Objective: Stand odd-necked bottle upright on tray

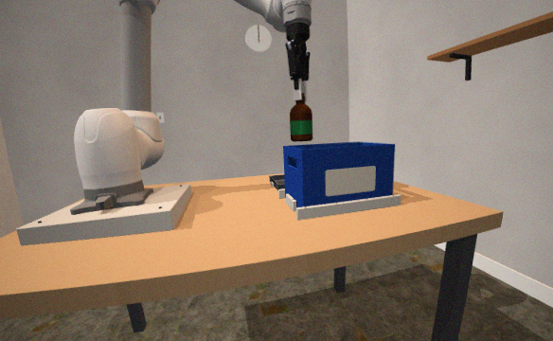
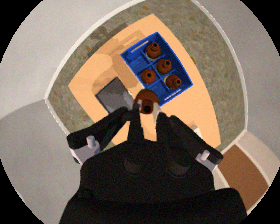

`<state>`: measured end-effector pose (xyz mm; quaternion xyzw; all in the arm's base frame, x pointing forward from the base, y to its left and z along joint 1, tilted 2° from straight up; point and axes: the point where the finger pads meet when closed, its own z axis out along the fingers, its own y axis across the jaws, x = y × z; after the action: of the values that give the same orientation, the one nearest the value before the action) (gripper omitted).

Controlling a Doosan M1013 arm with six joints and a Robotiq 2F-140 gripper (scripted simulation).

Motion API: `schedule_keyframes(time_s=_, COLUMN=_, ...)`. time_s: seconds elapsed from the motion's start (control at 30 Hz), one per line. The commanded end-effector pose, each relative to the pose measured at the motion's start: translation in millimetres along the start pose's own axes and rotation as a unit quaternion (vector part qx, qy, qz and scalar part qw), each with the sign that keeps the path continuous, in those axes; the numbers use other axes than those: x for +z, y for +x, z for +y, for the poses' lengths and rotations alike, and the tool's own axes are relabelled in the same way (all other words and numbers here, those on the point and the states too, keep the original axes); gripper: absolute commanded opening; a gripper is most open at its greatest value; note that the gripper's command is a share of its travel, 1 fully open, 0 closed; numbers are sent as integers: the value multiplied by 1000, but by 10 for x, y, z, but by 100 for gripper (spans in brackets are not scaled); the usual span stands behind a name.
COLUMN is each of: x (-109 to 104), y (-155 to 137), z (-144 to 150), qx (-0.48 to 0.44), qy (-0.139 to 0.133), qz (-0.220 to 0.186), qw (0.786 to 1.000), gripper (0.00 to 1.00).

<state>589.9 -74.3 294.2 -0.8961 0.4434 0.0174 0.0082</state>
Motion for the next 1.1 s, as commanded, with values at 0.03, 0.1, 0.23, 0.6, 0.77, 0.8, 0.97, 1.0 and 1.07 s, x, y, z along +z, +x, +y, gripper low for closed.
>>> schedule_keyframes(time_s=0.03, x=-1, y=-26, z=-51, qx=0, qy=0, qz=0, qw=1000, gripper=0)
schedule_keyframes(time_s=0.1, x=-1, y=-36, z=-70, qx=0, qy=0, qz=0, qw=1000, gripper=0)
schedule_keyframes(time_s=0.23, x=-1, y=-77, z=-149, qx=0, qy=0, qz=0, qw=1000, gripper=0)
schedule_keyframes(time_s=0.6, x=-1, y=-184, z=-358, qx=0, qy=0, qz=0, qw=1000, gripper=0)
schedule_keyframes(time_s=0.77, x=-1, y=-229, z=-445, qx=0, qy=0, qz=0, qw=1000, gripper=0)
schedule_keyframes(time_s=0.8, x=-1, y=-240, z=-467, qx=0, qy=0, qz=0, qw=1000, gripper=0)
schedule_keyframes(time_s=0.97, x=-1, y=-296, z=-576, qx=0, qy=0, qz=0, qw=1000, gripper=0)
schedule_keyframes(time_s=1.0, x=-1, y=-308, z=-598, qx=0, qy=0, qz=0, qw=1000, gripper=0)
schedule_keyframes(time_s=1.07, x=-1, y=-330, z=-642, qx=0, qy=0, qz=0, qw=1000, gripper=0)
